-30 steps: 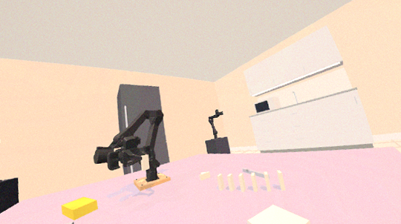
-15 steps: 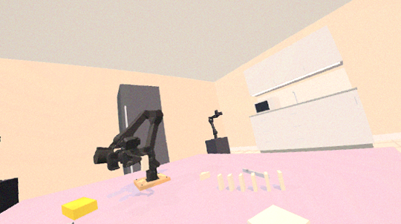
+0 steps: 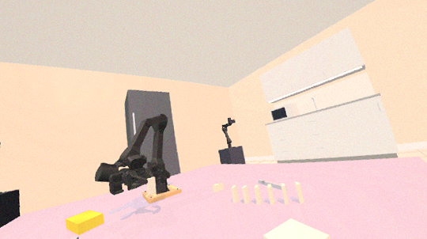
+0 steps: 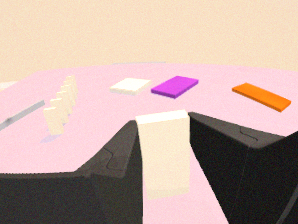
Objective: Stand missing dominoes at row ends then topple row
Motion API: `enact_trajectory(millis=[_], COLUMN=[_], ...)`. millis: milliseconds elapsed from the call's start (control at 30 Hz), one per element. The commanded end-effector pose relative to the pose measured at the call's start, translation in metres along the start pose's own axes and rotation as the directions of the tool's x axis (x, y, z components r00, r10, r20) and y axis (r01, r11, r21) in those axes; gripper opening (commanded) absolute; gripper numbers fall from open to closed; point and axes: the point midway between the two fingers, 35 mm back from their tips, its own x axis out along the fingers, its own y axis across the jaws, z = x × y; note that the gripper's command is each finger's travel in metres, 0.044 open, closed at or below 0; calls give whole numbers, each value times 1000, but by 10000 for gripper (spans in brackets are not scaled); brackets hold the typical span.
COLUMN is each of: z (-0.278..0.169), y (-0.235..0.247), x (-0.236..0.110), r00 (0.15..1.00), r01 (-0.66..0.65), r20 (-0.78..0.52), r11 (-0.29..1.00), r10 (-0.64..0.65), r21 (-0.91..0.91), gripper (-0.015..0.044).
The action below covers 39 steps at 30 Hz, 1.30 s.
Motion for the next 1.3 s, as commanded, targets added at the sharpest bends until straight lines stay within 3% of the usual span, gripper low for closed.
enact_trajectory(millis=[0, 1267], z=[-11, -70], y=[-1, 6], x=[1, 12], r00=[1000, 1000], r01=[0, 1], r20=[-5, -7], r11=[1000, 1000], r10=[0, -1], r21=[13, 18], gripper=[107, 107])
